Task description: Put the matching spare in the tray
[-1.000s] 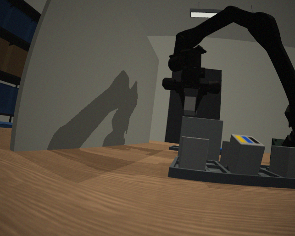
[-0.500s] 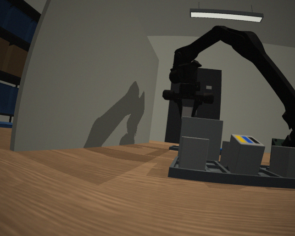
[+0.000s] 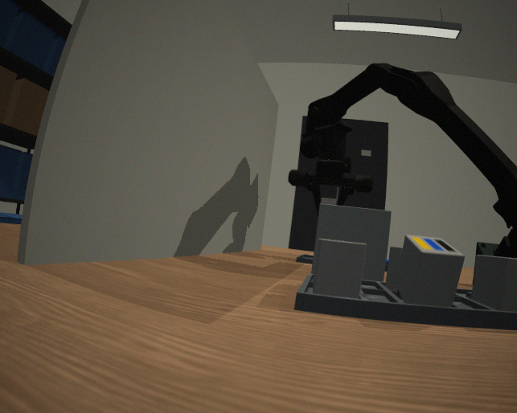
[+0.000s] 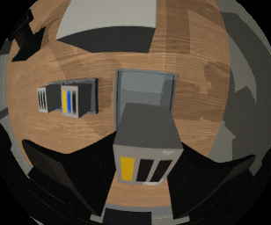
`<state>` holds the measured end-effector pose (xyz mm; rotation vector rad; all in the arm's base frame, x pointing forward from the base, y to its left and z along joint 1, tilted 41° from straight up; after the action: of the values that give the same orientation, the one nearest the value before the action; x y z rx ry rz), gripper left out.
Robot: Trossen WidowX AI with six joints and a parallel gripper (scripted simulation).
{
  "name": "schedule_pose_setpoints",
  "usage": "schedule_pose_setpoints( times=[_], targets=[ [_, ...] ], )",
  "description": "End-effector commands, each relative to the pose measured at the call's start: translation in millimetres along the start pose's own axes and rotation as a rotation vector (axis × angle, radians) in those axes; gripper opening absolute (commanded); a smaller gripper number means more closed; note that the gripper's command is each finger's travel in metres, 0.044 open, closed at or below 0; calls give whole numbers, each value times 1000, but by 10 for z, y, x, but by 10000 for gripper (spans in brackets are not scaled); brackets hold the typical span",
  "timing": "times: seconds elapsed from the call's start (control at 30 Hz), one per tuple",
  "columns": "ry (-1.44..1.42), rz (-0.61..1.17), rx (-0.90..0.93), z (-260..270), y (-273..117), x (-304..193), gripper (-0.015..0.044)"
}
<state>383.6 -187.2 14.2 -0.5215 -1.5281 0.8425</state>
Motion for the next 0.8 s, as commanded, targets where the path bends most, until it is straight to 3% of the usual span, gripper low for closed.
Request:
schedule_pose_setpoints(
  times=[0.0, 0.77],
  targets=[
    [-8, 9, -3, -12, 6, -9, 0],
    [-9, 9, -3, -26, 172, -17, 0]
  ],
)
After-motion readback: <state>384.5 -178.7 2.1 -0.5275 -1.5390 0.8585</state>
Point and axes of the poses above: the point midway between the two fingers, 35 mm back from their tips, its own y axis out along the fingers, its own z axis across the jaws, x = y × z, the point moved 9 cm from there along -y, back along the fingers, and after that the axes turned 1 degree about -y, right-handed, at the moved point
